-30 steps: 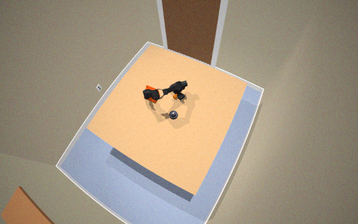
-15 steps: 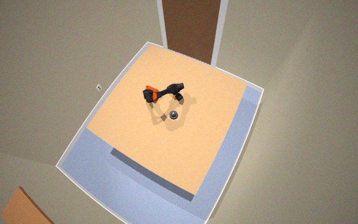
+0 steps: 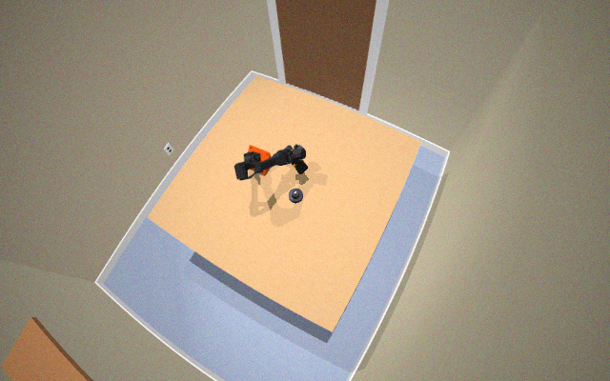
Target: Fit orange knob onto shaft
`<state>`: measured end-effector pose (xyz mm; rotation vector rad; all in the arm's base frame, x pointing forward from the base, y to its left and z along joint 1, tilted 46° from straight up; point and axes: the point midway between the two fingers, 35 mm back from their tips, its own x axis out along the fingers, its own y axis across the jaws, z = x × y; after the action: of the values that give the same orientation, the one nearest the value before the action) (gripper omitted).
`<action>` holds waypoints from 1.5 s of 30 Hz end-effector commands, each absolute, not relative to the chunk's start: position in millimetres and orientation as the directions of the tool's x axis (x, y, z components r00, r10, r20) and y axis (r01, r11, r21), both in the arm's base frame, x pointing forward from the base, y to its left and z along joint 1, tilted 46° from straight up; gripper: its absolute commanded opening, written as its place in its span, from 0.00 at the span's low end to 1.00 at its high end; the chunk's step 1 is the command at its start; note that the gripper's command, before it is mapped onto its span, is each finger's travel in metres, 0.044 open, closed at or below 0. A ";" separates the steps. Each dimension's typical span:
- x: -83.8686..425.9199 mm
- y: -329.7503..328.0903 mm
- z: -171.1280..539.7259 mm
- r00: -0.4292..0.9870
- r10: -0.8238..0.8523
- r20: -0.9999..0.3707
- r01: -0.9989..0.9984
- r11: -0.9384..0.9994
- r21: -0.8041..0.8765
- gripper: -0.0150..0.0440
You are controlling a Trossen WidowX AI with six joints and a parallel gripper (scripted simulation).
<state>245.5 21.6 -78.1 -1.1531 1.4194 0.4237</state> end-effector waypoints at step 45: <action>214.6 -10.1 -51.8 0.507 0.304 -0.807 -0.827 0.436 -0.355 0.56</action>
<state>217.4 -7.7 -52.2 -0.8558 0.7734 0.7705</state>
